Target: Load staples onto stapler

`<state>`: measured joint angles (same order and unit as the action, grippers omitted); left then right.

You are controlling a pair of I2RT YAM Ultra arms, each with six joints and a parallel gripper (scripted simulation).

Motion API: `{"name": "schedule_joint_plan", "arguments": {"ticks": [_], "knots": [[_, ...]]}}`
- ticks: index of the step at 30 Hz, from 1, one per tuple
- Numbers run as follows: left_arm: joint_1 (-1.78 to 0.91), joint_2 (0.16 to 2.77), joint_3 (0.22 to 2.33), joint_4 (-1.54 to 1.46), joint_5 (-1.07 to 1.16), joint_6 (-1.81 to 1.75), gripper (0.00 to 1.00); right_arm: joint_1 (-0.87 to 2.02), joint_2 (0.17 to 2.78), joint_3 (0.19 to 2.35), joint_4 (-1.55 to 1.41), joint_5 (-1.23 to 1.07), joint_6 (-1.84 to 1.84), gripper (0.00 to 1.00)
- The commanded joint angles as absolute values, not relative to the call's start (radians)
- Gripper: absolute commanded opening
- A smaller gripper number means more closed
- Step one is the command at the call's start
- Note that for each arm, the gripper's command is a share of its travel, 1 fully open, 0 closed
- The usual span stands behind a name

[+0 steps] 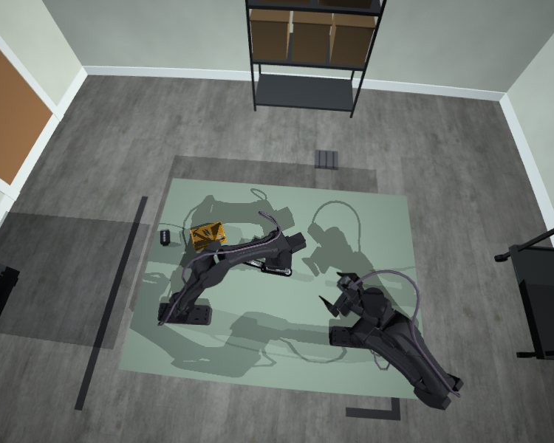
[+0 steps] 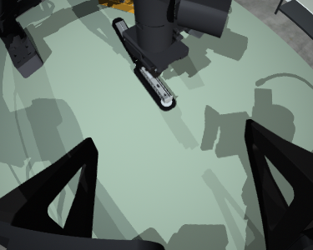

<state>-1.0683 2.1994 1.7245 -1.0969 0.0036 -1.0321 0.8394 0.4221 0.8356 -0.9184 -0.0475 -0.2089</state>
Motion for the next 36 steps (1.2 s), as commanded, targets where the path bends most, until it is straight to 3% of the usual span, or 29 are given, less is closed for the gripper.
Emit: {"name": "schedule_joint_plan", "arguments": {"ticks": [1,36], "knots": [[-1.063,2.188,1.747,-1.101,-0.017,-0.859,0.06,0.832,0.403,0.839,-0.914,-0.053,-0.211,1.00],[-1.065,2.204,1.735,-1.086,-0.009,0.508,0.06,0.832,0.403,0.839,-0.914,-0.053,-0.211,1.00]]}}
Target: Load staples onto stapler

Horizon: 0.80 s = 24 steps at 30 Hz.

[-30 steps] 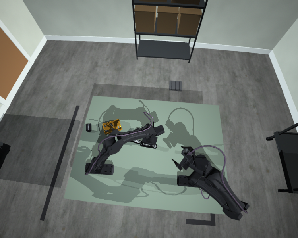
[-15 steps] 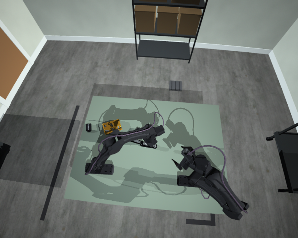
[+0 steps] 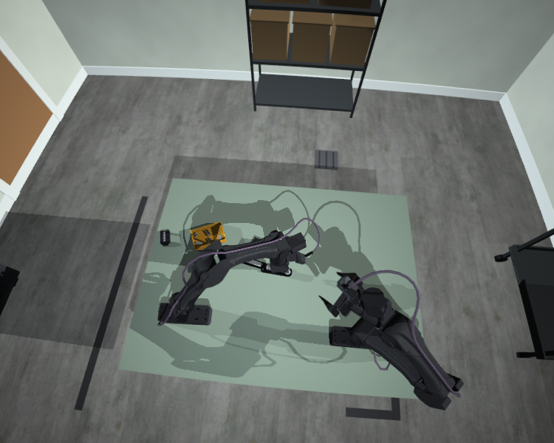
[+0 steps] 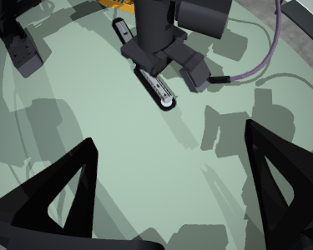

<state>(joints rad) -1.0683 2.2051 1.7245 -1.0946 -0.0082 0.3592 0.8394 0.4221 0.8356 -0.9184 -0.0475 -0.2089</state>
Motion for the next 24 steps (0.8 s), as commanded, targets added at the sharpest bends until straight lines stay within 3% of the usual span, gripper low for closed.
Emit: {"name": "schedule_joint_plan", "arguments": {"ticks": [1,24], "knots": [[-1.065,2.205,1.735,-1.086,-0.008,0.539,0.06,0.832,0.403,0.839,-0.914,-0.053,-0.211,1.00],[-1.063,2.208,1.709,-1.054,-0.002,0.646,0.06,0.832,0.403,0.839,-0.914,-0.053,-0.211,1.00]]}}
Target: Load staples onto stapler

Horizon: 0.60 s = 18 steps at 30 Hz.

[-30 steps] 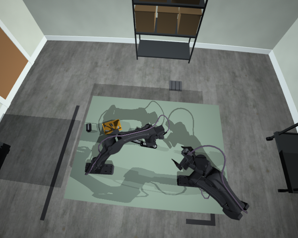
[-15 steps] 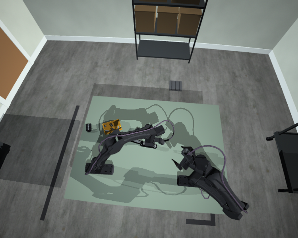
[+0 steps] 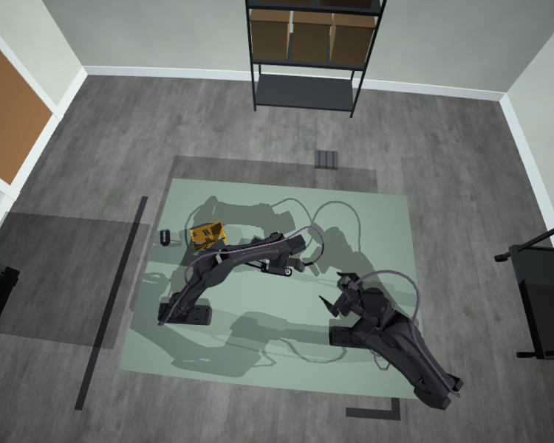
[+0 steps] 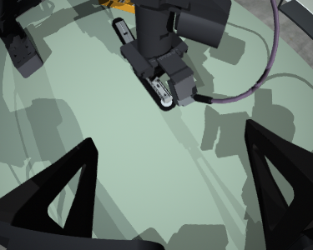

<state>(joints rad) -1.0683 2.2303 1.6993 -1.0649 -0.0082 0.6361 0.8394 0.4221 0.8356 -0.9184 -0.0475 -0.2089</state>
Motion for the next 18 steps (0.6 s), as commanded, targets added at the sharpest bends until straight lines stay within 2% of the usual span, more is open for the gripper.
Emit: {"name": "schedule_joint_plan", "arguments": {"ticks": [1,18], "knots": [[-1.063,2.208,1.709,-1.054,-0.002,0.644,0.06,0.832,0.403,0.839,-0.914,-0.053,-0.211,1.00],[-1.051,2.217,1.712,-1.002,0.008,0.642,0.06,0.832,0.403,0.839,-0.914,-0.053,-0.211,1.00]]}}
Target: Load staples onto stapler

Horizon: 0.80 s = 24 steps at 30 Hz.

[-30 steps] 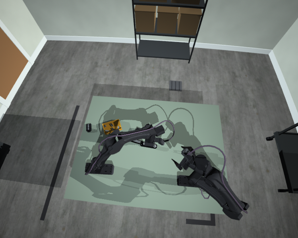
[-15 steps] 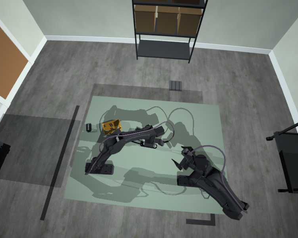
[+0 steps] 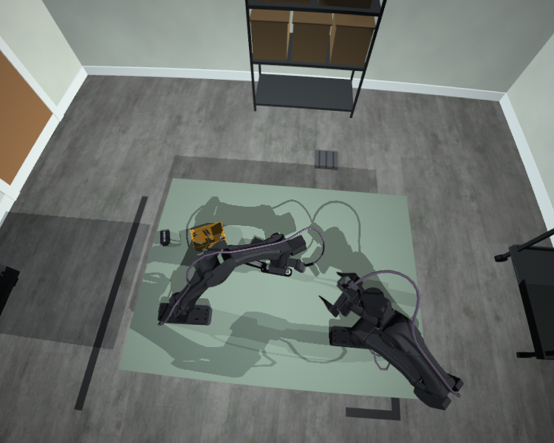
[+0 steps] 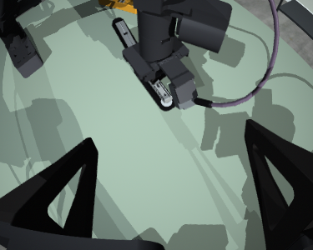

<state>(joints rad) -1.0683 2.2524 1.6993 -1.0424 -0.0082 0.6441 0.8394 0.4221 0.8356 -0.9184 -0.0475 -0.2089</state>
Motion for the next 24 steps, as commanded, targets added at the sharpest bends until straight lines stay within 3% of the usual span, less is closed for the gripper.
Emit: {"name": "schedule_joint_plan", "arguments": {"ticks": [1,24], "knots": [[-1.049,2.211,1.704,-0.993,0.009,0.638,0.06,0.832,0.403,0.839,-0.914,-0.053,-0.211,1.00],[-1.063,2.234,1.671,-0.998,-0.006,0.644,0.06,0.832,0.403,0.839,-0.914,-0.053,-0.211,1.00]]}}
